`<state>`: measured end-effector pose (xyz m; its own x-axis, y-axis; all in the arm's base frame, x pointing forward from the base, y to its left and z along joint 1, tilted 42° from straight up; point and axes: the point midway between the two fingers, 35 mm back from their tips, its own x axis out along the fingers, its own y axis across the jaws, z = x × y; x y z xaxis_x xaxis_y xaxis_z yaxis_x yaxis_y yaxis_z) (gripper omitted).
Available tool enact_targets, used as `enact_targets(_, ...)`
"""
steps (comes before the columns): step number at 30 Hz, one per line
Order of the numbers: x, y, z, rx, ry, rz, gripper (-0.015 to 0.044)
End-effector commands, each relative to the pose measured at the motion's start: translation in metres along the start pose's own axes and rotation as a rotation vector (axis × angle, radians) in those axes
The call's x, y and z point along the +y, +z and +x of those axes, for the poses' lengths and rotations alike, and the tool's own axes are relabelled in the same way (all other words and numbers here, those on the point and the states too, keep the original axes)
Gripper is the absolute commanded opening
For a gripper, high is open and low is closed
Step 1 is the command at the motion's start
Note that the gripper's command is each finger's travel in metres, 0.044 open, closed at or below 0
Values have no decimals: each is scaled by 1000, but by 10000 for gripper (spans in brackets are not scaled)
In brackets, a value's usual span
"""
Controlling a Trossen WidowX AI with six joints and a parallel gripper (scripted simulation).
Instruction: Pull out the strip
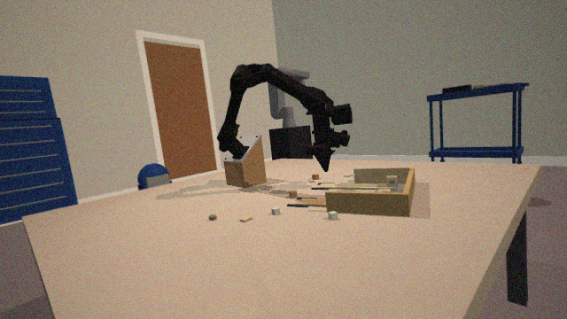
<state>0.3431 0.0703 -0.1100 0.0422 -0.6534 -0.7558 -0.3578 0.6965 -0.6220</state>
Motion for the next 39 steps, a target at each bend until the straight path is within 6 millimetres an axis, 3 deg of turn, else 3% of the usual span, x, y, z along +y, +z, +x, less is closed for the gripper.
enact_targets(1, -1, -3, 11, 12, -6, -7, 0)
enact_targets(24, 0, -4, 49, 13, -9, -7, 0)
enact_targets(39, 0, -4, 50, 13, -9, -7, 0)
